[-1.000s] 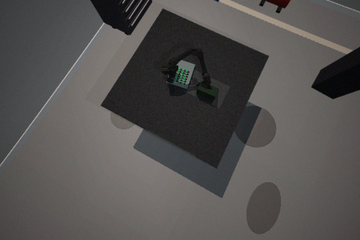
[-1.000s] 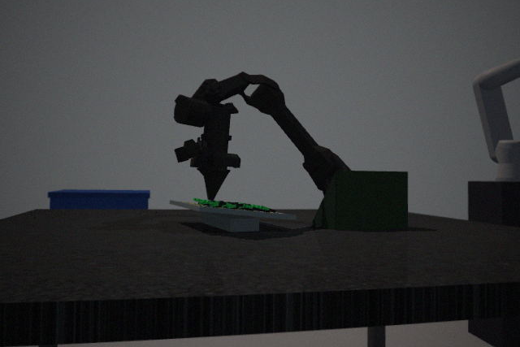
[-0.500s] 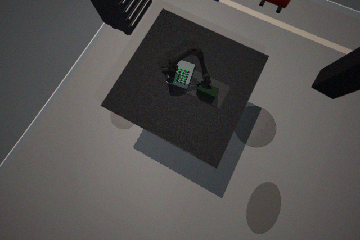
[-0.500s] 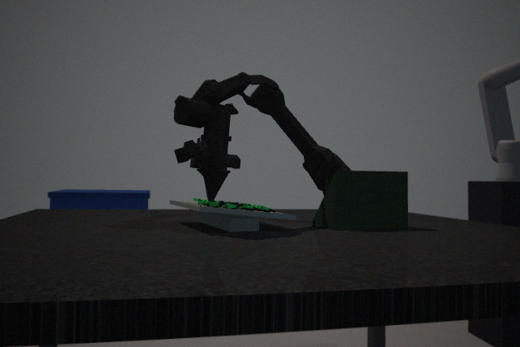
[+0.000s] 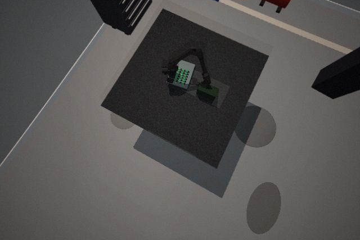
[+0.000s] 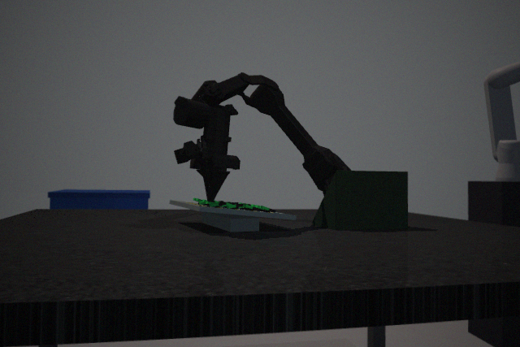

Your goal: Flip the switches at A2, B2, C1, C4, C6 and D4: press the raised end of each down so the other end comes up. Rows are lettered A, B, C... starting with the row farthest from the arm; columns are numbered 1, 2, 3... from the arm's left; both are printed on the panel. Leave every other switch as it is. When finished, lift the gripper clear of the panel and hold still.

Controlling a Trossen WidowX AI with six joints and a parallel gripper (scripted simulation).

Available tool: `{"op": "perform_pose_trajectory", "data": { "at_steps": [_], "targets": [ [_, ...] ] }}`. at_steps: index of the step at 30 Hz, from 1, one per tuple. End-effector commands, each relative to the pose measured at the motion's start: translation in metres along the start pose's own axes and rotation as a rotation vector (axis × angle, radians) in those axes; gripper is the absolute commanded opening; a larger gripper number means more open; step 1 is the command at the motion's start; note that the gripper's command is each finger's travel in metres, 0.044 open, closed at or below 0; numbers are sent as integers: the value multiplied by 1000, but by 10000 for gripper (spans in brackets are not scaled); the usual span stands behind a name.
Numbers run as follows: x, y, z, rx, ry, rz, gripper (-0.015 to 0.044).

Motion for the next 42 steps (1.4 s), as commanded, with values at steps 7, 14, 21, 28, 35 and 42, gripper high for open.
{"op": "perform_pose_trajectory", "data": {
  "at_steps": [7, 14, 21, 28, 35, 42],
  "targets": [
    [-2, 0, 0, 5, -1, 5, 0],
    [48, 1, 3, 5, -20, 2, 0],
    [63, 1, 7, 6, -26, 3, 0],
    [61, 1, 45, 8, -25, 3, 0],
    [26, 1, 41, 7, 1, 4, 0],
    [17, 0, 41, 7, 1, 5, 0]
  ]
}}
Point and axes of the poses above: the point midway between the two fingers, 35 mm back from their tips, its own x axis back along the fingers, its own y axis across the jaws, z = x × y, the point moved 10 cm from there along x, back along the fingers
